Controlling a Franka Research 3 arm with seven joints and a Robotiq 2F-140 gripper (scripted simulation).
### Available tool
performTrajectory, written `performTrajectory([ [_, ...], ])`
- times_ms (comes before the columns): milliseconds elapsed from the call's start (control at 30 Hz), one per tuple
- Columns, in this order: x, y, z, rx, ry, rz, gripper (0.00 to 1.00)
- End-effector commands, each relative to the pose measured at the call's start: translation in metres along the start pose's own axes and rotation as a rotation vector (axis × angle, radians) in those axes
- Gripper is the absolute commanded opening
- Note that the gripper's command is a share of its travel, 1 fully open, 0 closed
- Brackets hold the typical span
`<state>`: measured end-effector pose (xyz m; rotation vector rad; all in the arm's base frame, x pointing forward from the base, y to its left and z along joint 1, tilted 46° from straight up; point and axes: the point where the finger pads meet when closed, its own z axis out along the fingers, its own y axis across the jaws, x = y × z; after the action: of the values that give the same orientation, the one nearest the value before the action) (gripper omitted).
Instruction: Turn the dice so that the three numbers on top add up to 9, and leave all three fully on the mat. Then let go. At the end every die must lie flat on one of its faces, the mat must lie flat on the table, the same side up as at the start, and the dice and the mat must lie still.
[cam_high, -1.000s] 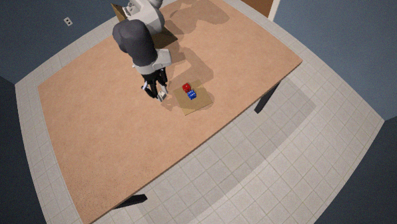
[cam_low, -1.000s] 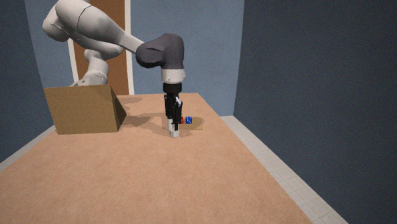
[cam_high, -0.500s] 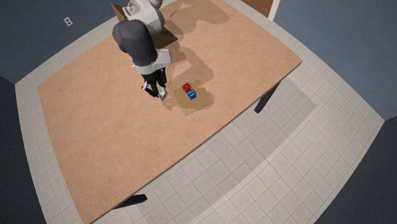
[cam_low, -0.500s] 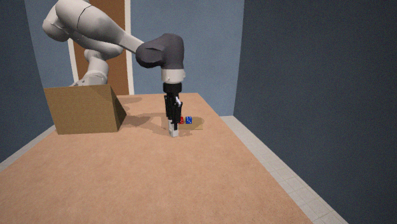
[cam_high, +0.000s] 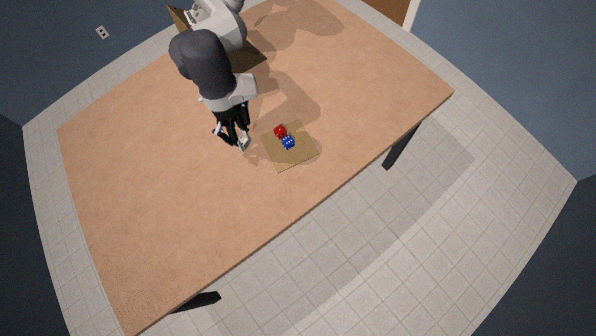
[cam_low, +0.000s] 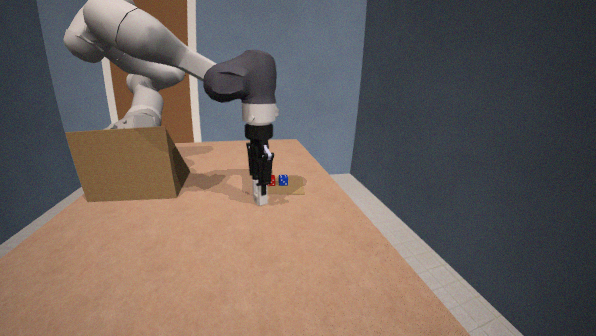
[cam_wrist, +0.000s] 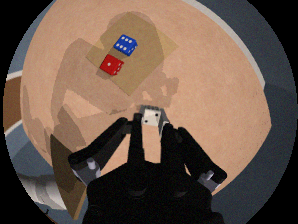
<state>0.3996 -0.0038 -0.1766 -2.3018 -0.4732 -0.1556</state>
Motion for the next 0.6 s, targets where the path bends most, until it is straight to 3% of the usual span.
performTrajectory([
  [0,0.000,0.001,0.001,-0.002,0.000,0.004,0.16],
  [300,0.000,0.001,0.000,-0.002,0.000,0.004,0.16],
  [467,0.000,0.001,-0.009,-0.002,0.000,0.004,0.16],
  [567,0.000,0.001,-0.027,-0.002,0.000,0.004,0.16],
])
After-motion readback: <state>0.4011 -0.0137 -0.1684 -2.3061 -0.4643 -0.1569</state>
